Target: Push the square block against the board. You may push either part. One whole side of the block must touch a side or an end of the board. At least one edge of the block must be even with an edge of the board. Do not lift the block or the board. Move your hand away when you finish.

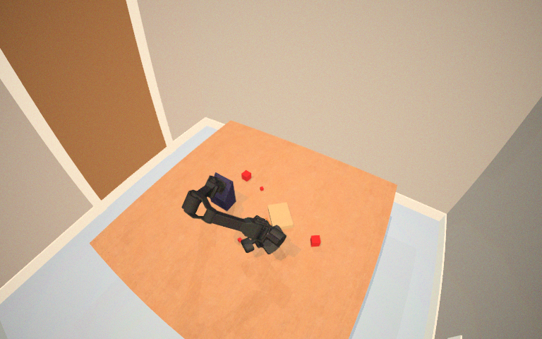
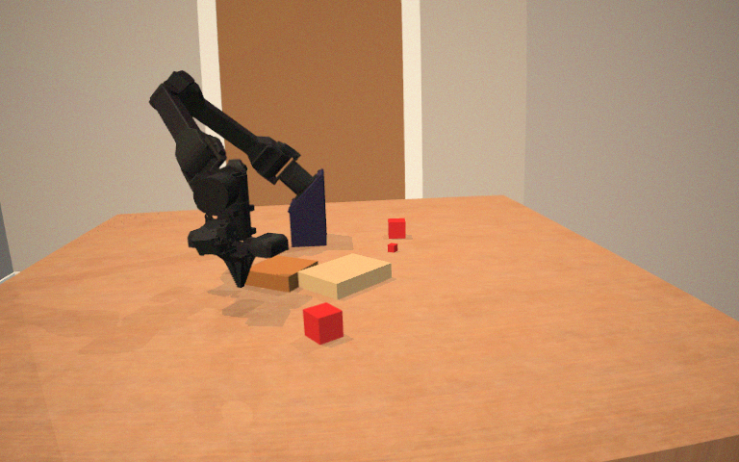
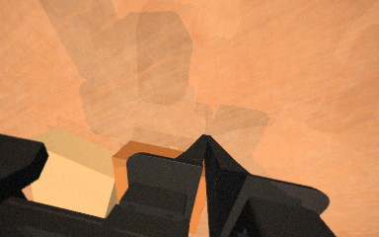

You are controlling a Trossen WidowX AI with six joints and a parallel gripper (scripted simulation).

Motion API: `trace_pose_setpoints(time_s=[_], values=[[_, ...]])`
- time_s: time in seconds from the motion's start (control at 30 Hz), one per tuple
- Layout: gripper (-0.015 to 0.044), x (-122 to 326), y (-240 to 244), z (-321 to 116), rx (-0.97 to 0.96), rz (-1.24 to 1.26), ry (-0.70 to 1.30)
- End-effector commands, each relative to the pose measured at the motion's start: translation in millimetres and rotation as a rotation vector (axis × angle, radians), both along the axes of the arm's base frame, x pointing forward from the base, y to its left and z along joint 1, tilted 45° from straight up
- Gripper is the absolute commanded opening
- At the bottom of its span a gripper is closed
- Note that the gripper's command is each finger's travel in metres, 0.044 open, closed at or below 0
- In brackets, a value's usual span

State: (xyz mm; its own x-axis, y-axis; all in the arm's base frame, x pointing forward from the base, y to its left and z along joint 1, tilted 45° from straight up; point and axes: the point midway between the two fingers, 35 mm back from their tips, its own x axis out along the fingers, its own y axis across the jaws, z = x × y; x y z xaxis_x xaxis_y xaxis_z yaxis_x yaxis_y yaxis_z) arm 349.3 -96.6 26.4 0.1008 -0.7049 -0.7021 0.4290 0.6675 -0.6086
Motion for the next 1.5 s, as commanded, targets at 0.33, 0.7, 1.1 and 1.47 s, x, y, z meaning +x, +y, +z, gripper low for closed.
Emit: trace_pose_setpoints(time_s=[0.33, 0.7, 1.1, 1.47], values=[[0.0, -6, 2, -6, 0.004, -0.007, -0.014], [0.0, -14, 5, -10, 0.005, -0.007, -0.013], [0.0, -22, 7, -13, 0.005, -0.007, -0.013], [0.0, -29, 10, -17, 0.006, -0.007, -0.012]])
